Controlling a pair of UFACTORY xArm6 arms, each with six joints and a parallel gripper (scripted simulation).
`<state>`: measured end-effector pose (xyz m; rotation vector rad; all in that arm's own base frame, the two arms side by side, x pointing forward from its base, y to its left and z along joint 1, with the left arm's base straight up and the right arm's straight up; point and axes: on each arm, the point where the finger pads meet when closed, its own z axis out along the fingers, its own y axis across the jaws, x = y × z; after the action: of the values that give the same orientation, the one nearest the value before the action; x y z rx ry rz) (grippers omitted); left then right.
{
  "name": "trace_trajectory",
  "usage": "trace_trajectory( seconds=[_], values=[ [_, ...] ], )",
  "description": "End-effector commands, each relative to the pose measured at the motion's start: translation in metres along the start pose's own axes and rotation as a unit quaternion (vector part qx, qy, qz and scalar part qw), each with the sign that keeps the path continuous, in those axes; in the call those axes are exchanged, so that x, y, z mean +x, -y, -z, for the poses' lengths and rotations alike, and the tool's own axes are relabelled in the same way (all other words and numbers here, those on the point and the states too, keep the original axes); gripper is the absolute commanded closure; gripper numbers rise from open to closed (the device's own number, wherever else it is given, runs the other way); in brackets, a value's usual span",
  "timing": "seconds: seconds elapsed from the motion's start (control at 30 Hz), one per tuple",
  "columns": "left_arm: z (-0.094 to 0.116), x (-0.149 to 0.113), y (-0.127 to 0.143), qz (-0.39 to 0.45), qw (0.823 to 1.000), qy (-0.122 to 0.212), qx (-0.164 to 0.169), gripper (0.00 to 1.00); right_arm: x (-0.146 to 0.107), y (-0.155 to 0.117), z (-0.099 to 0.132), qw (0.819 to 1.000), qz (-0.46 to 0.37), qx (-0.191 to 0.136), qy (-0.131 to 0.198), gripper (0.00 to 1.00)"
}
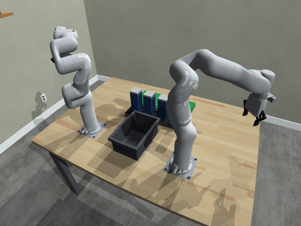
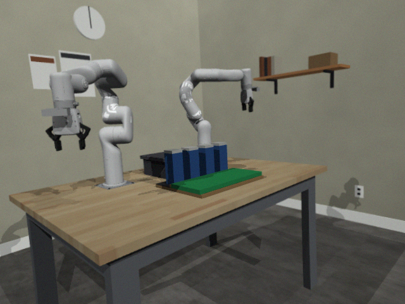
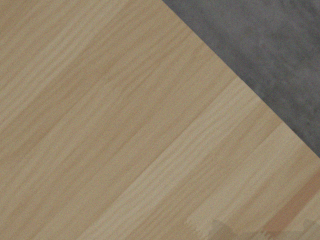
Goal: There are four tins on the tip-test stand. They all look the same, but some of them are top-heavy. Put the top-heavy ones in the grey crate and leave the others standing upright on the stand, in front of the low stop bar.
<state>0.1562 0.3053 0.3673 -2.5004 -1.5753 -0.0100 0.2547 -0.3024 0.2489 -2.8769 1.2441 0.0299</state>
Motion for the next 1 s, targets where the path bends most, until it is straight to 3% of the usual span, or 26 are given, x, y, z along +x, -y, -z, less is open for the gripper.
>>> trace_trajectory(
  seconds=[0.0, 0.53, 0.77, 0.97],
  values=[
    [-0.021, 0.013, -0.023, -0.031, 0.999, 0.008, -0.018, 0.00, 0.001, 0.000, 0.002, 1.000, 0.001, 0.000, -0.002, 0.00],
    [-0.101, 0.033, -0.103, -0.119, 0.989, 0.041, -0.080, 0.00, 0.001, 0.000, 0.002, 1.000, 0.001, 0.000, -0.002, 0.00],
    [-0.106, 0.033, -0.108, -0.124, 0.988, 0.043, -0.084, 0.00, 0.001, 0.000, 0.002, 1.000, 0.001, 0.000, -0.002, 0.00],
    [-0.089, -0.005, -0.115, -0.145, 0.985, 0.039, -0.081, 0.00, 0.001, 0.000, 0.002, 1.000, 0.001, 0.000, -0.002, 0.00]
  ],
)
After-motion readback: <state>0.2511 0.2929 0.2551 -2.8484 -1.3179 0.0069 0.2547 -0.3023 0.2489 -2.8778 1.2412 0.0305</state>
